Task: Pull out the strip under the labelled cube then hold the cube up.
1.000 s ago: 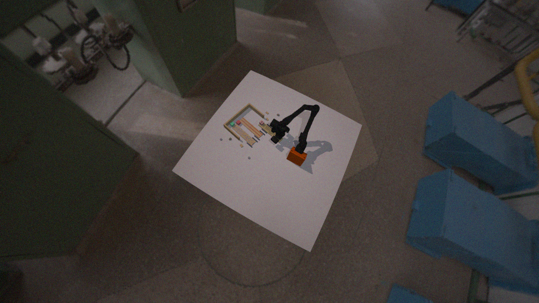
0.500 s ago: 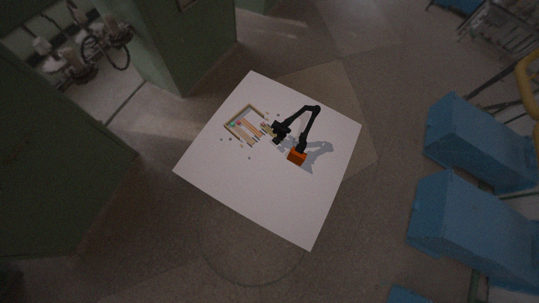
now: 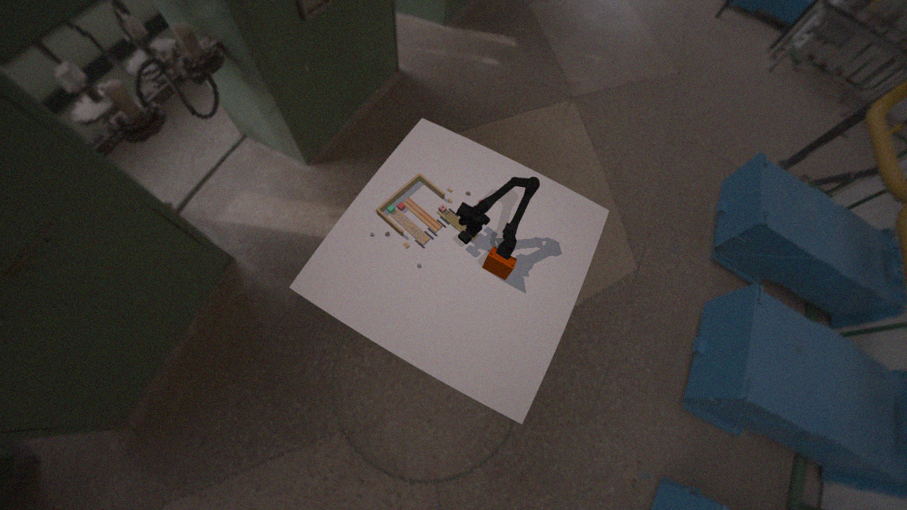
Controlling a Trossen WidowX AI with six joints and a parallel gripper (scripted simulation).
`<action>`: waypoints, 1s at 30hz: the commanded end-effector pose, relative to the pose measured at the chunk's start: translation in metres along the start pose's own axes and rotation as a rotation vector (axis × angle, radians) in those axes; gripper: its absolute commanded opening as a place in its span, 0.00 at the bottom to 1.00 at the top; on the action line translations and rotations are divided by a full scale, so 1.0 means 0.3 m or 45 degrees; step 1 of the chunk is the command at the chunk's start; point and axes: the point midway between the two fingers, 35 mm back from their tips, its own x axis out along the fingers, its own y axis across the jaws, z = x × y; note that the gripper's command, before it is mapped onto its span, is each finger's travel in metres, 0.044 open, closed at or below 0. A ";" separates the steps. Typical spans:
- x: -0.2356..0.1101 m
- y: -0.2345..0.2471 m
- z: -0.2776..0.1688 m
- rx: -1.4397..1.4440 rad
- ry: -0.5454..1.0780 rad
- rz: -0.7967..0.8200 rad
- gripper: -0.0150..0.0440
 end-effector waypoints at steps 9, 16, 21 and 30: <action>0.010 -0.003 -0.030 -0.010 0.032 -0.005 0.25; -0.085 0.006 0.007 -0.006 0.021 0.003 0.25; -0.139 0.002 0.007 -0.010 0.032 -0.003 0.25; -0.140 0.001 0.142 0.029 0.030 -0.003 0.65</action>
